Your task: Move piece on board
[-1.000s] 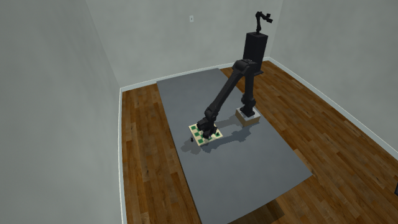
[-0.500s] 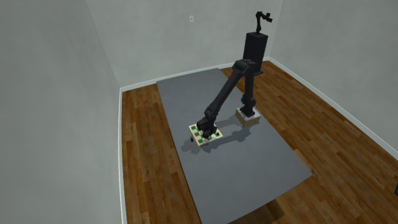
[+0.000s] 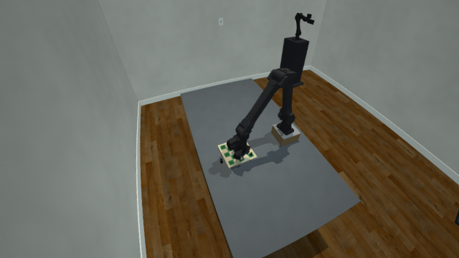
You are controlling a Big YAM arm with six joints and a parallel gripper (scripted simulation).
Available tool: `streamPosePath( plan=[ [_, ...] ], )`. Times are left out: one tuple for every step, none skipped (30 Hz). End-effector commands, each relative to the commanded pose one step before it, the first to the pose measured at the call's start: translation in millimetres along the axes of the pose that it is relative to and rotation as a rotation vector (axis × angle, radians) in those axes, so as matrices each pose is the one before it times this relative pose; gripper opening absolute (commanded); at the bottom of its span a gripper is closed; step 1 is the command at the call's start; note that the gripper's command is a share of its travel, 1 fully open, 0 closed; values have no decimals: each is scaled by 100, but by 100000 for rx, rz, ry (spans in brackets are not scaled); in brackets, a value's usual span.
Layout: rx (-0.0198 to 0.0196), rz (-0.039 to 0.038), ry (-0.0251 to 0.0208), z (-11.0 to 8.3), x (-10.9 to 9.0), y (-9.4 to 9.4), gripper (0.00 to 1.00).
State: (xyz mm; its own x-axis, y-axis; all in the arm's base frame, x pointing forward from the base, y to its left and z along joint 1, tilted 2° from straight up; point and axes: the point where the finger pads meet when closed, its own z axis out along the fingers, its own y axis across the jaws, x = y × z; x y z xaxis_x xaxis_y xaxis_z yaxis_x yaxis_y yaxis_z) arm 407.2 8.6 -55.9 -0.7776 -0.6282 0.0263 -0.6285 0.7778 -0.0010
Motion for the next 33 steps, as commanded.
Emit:
streamPosePath(
  plan=[
    [2366,377,-3025,-853,-270,-772,0],
    [0,0,0,0,0,0,0],
    [0,0,0,0,0,0,0],
    [0,0,0,0,0,0,0],
    [-2,0,3,2,1,0,0],
    [-14,0,18,10,3,3,0],
    [-34,-1,44,25,8,7,0],
    [-60,-2,78,45,15,12,0],
    [-90,-2,117,67,22,17,0],
    [-121,-3,157,91,29,23,0],
    [-151,-4,196,113,37,29,0],
    [-179,-5,232,134,44,34,0],
    [-203,-6,263,152,50,39,0],
    [-222,-6,287,166,54,43,0],
    [-233,-6,301,174,57,45,0],
    [-153,-4,198,125,38,29,0],
    [0,0,0,0,0,0,0],
    [0,0,0,0,0,0,0],
    [853,24,-1104,-515,-198,-168,0],
    [9,0,-11,21,0,-3,0],
    [-163,-4,211,129,41,32,0],
    [-203,-6,263,152,50,40,0],
    [-179,-5,232,134,44,35,0],
    [-81,-2,105,69,21,15,0],
    [65,2,-84,-27,-15,-13,0],
    [57,2,-74,-26,-13,-12,0],
    [60,2,-78,-31,-14,-12,0],
    [47,1,-61,-26,-11,-9,0],
    [-5,0,7,5,1,1,0],
    [-2,0,3,2,1,0,0],
    [0,0,0,0,0,0,0],
    [0,0,0,0,0,0,0],
    [0,0,0,0,0,0,0]
  ],
)
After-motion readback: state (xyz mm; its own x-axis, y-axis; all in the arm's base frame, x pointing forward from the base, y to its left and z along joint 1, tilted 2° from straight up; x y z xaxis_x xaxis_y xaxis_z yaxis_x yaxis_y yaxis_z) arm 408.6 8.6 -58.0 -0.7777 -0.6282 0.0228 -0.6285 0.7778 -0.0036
